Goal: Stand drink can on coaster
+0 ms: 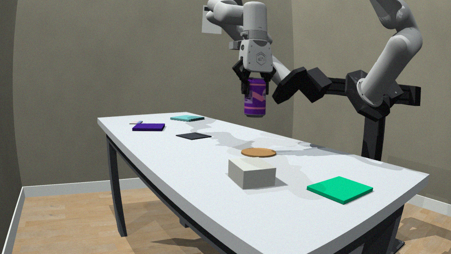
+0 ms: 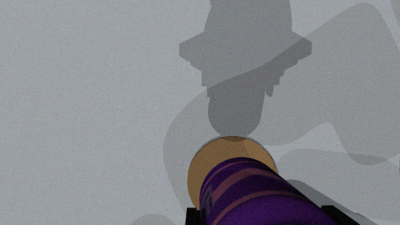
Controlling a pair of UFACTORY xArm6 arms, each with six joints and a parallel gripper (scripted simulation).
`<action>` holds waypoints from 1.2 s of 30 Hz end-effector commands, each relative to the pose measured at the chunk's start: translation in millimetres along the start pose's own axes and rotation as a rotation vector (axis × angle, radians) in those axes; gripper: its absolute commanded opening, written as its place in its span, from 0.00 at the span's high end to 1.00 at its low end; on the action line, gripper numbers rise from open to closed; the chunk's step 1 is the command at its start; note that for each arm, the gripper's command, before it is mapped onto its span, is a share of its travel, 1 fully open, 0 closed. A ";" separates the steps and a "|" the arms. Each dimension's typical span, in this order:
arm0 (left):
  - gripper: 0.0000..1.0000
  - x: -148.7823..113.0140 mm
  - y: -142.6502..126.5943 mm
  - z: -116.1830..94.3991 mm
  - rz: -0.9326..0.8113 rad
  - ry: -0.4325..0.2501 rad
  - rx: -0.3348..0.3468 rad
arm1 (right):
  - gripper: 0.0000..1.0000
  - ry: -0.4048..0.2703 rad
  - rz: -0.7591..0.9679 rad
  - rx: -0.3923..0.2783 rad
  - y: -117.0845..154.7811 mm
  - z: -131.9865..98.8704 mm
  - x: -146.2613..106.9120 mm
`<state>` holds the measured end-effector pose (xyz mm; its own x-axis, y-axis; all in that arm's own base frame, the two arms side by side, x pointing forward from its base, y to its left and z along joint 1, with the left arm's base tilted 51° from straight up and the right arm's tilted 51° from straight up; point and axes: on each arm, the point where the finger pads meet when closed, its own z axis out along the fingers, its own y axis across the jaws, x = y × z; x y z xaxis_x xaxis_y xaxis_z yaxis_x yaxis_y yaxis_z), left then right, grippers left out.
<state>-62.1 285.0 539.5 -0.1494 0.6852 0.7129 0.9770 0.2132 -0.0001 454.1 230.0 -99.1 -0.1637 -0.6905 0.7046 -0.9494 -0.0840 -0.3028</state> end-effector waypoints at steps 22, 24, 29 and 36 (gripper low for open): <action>0.00 1.3 -0.1 -2.0 0.000 0.006 0.000 | 1.00 0.004 0.004 -0.002 7.8 83.0 -19.2; 0.00 1.3 -0.1 -2.0 0.000 0.006 0.000 | 1.00 0.004 0.004 -0.002 7.8 83.3 -19.2; 0.00 1.3 -0.1 -2.0 0.000 0.006 0.000 | 1.00 0.005 0.004 -0.001 7.3 86.6 -19.2; 0.00 1.3 -0.1 -2.0 0.000 0.006 0.000 | 1.00 0.006 0.005 0.000 6.4 94.4 -19.2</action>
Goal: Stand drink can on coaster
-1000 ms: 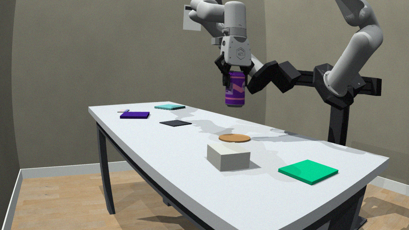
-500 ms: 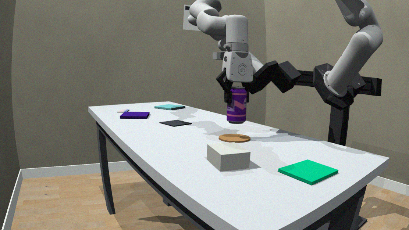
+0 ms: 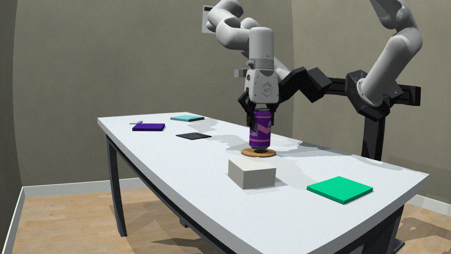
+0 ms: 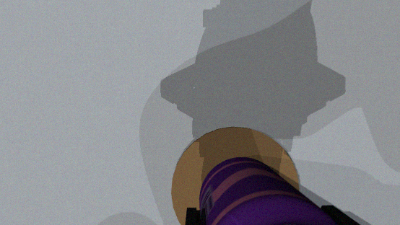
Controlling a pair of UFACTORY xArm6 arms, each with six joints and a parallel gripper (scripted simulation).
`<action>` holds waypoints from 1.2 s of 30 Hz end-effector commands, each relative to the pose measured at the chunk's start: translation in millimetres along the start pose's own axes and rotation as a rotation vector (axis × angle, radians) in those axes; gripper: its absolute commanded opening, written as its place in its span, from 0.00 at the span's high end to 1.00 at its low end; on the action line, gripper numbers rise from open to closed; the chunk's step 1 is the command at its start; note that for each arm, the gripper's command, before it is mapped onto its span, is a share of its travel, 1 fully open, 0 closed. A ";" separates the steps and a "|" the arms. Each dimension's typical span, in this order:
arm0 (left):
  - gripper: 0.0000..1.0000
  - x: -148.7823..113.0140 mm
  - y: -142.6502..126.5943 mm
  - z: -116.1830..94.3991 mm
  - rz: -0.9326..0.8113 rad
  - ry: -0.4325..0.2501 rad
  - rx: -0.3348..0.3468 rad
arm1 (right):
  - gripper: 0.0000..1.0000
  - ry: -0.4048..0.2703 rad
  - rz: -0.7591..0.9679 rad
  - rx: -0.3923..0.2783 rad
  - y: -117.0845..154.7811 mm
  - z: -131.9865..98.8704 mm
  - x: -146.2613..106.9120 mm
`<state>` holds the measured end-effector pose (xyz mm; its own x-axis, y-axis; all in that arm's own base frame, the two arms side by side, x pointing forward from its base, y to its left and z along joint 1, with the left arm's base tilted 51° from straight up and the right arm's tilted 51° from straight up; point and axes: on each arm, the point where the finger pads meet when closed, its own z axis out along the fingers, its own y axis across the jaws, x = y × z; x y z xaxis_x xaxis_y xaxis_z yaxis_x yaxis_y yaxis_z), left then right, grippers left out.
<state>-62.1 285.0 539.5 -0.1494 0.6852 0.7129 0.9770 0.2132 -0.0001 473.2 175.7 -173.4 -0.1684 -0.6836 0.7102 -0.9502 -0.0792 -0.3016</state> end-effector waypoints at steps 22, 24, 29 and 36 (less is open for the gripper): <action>0.00 1.3 -0.1 -2.0 0.000 0.006 0.000 | 0.00 -0.003 0.003 0.005 -3.2 7.2 -1.3; 0.00 1.3 -0.1 -2.0 0.000 0.006 0.000 | 0.00 -0.003 0.003 0.005 -3.2 7.2 -1.3; 0.00 1.3 -0.1 -2.0 0.000 0.006 0.000 | 0.00 -0.003 0.003 0.005 -3.2 7.2 -1.3; 0.00 1.3 -0.1 -2.0 0.000 0.006 0.000 | 0.00 -0.005 0.003 0.004 -2.3 -30.7 -1.5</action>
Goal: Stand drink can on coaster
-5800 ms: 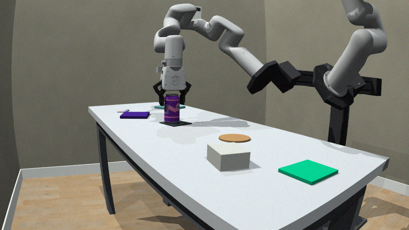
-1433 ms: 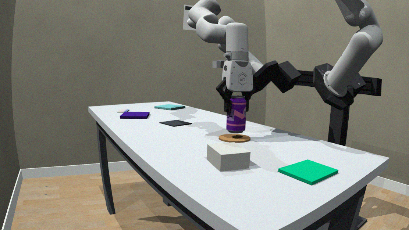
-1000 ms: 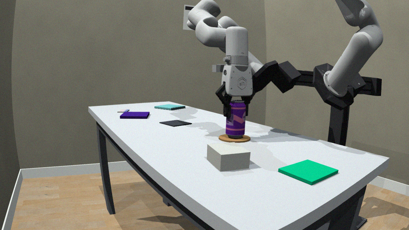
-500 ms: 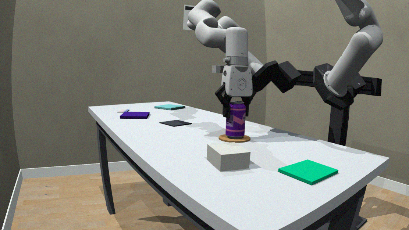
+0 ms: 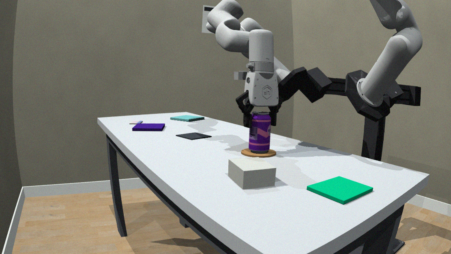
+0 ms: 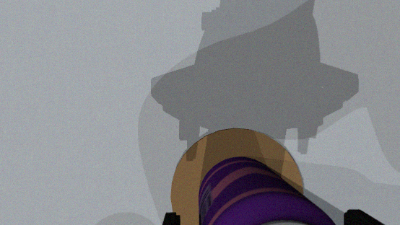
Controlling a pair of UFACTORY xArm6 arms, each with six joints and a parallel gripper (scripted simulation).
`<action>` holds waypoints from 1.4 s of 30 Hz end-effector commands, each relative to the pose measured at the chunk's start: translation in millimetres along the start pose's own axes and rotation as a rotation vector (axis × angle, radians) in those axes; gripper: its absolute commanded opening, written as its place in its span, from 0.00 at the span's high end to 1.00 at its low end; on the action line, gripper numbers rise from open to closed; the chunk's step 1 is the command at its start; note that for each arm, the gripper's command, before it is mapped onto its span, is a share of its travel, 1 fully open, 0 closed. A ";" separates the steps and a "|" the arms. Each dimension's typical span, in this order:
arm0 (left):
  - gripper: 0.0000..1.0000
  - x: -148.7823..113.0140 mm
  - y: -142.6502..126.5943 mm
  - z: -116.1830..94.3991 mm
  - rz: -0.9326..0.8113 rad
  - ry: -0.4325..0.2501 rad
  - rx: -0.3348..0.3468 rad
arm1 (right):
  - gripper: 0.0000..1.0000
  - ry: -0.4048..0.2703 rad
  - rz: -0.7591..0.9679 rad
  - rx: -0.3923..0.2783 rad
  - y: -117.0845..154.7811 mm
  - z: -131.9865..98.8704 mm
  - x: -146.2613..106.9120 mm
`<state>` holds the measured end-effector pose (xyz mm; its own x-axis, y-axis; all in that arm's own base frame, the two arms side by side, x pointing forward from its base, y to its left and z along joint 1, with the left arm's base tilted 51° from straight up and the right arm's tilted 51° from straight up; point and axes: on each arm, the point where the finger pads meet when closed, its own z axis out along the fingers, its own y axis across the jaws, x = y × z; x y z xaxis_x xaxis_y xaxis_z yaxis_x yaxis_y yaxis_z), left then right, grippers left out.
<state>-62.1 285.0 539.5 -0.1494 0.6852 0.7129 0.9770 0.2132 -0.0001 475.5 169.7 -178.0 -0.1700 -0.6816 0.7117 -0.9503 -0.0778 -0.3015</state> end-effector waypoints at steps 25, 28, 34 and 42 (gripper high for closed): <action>0.00 1.3 -0.1 -2.0 0.000 0.006 0.000 | 0.00 -0.009 0.001 0.005 -1.0 -100.2 -1.2; 0.00 1.3 -0.1 -2.0 0.000 0.006 0.000 | 0.00 -0.009 0.001 0.005 -1.0 -100.2 -1.2; 0.00 1.3 -0.1 -2.0 0.000 0.006 0.000 | 0.00 -0.009 0.001 0.005 -1.0 -100.2 -1.2; 0.00 1.3 -0.1 -2.0 0.000 0.006 0.000 | 0.00 -0.009 0.001 0.005 -1.0 -100.2 -1.2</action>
